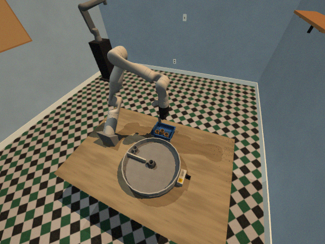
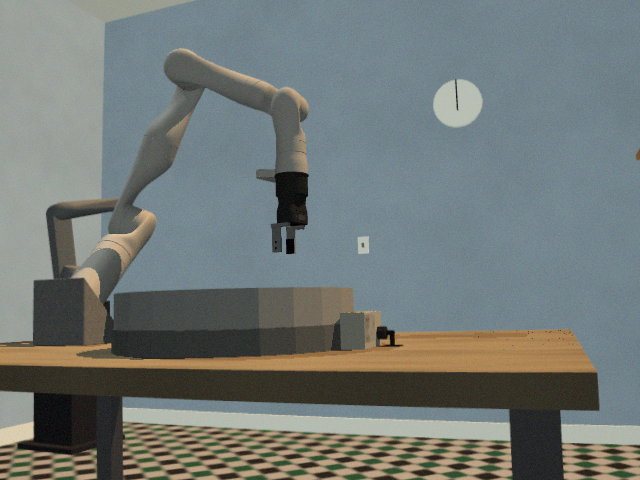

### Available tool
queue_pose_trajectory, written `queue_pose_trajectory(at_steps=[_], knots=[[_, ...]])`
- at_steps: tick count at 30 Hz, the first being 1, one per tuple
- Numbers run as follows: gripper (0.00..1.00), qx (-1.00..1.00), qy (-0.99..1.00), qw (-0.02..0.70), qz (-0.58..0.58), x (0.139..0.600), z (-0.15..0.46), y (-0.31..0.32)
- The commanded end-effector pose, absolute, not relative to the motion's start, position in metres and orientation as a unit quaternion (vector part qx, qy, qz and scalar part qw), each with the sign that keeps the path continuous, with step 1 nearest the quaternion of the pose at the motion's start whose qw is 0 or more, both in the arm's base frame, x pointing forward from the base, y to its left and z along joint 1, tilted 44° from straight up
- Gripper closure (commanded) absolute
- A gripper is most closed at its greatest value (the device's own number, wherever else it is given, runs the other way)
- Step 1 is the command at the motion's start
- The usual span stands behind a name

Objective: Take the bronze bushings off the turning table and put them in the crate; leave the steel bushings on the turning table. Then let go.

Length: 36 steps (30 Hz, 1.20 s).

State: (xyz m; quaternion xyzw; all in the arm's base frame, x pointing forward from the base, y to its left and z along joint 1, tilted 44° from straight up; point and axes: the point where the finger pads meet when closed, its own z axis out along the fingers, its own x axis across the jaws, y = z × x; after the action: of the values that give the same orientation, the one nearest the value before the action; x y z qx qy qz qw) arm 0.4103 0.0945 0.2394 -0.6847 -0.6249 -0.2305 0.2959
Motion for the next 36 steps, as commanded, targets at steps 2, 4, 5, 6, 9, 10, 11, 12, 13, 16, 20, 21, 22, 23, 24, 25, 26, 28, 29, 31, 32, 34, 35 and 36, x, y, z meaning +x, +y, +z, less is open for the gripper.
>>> queue_pose_trajectory(at_steps=[2, 4, 5, 6, 9, 10, 11, 12, 13, 16, 20, 21, 22, 23, 24, 25, 26, 28, 29, 31, 32, 34, 35, 36], knots=[[0.00, -0.644, -0.666, 0.281, -0.251, 0.4113, 0.2414, 0.0907], [0.00, -0.629, -0.680, 0.276, -0.257, 0.4113, 0.2417, 0.0895], [0.00, -0.629, -0.680, 0.276, -0.257, 0.4113, 0.2417, 0.0895], [0.00, -0.629, -0.680, 0.276, -0.257, 0.4113, 0.2417, 0.0895], [0.00, -0.629, -0.680, 0.276, -0.257, 0.4113, 0.2417, 0.0895], [0.00, -0.629, -0.680, 0.276, -0.257, 0.4113, 0.2417, 0.0895], [0.00, -0.629, -0.680, 0.276, -0.257, 0.4113, 0.2417, 0.0895], [0.00, -0.629, -0.680, 0.276, -0.257, 0.4113, 0.2417, 0.0895], [0.00, -0.629, -0.680, 0.276, -0.257, 0.4113, 0.2417, 0.0895], [0.00, -0.629, -0.680, 0.275, -0.257, 0.4113, 0.2417, 0.0896], [0.00, -0.629, -0.680, 0.275, -0.257, 0.4113, 0.2417, 0.0896], [0.00, -0.629, -0.680, 0.275, -0.257, 0.4113, 0.2417, 0.0896], [0.00, -0.629, -0.680, 0.275, -0.257, 0.4113, 0.2417, 0.0896], [0.00, -0.629, -0.680, 0.275, -0.257, 0.4113, 0.2417, 0.0896], [0.00, -0.629, -0.680, 0.275, -0.257, 0.4113, 0.2417, 0.0896], [0.00, -0.629, -0.680, 0.275, -0.257, 0.4113, 0.2417, 0.0896], [0.00, -0.629, -0.680, 0.275, -0.257, 0.4113, 0.2417, 0.0896], [0.00, -0.629, -0.680, 0.275, -0.257, 0.4113, 0.2417, 0.0896], [0.00, -0.629, -0.680, 0.275, -0.257, 0.4113, 0.2417, 0.0896], [0.00, -0.629, -0.680, 0.275, -0.257, 0.4113, 0.2417, 0.0896], [0.00, -0.629, -0.680, 0.275, -0.257, 0.4113, 0.2417, 0.0896], [0.00, -0.629, -0.680, 0.275, -0.257, 0.4113, 0.2417, 0.0896], [0.00, -0.629, -0.680, 0.275, -0.257, 0.4113, 0.2417, 0.0896], [0.00, -0.629, -0.680, 0.275, -0.257, 0.4113, 0.2417, 0.0896]])
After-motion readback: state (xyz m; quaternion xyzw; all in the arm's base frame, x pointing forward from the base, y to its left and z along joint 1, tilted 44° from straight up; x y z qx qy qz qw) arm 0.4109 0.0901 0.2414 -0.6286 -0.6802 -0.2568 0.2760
